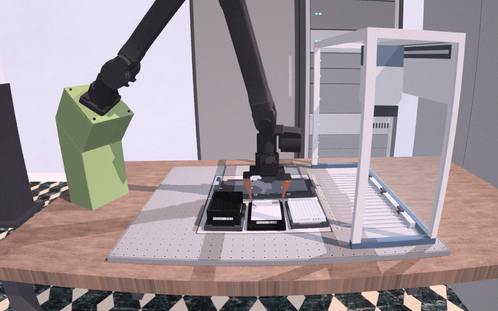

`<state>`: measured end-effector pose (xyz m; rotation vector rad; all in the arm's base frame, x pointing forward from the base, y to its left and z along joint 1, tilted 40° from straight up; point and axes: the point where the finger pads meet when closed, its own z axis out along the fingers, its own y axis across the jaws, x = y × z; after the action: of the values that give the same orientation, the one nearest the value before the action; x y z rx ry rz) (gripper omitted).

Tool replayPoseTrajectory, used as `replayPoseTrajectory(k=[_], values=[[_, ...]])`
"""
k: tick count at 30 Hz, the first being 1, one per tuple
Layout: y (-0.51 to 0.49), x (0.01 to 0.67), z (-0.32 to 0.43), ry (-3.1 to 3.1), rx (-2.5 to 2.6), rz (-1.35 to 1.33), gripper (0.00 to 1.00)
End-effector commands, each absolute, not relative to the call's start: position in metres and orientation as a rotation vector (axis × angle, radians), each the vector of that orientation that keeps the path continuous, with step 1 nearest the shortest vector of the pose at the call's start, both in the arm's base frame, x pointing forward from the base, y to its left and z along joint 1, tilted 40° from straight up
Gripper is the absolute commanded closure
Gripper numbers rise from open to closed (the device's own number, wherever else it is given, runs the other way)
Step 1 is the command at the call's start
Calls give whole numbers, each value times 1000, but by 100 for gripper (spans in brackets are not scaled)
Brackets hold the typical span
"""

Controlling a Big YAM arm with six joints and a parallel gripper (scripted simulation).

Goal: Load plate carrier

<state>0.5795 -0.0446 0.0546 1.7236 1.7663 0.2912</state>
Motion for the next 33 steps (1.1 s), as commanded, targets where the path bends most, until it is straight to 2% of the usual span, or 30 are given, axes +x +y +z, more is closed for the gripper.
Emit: replayPoseTrajectory(k=[1, 33], values=[[-31, 591, 61, 1766, 1700, 320, 0], [-21, 592, 57, 1764, 1707, 325, 0]])
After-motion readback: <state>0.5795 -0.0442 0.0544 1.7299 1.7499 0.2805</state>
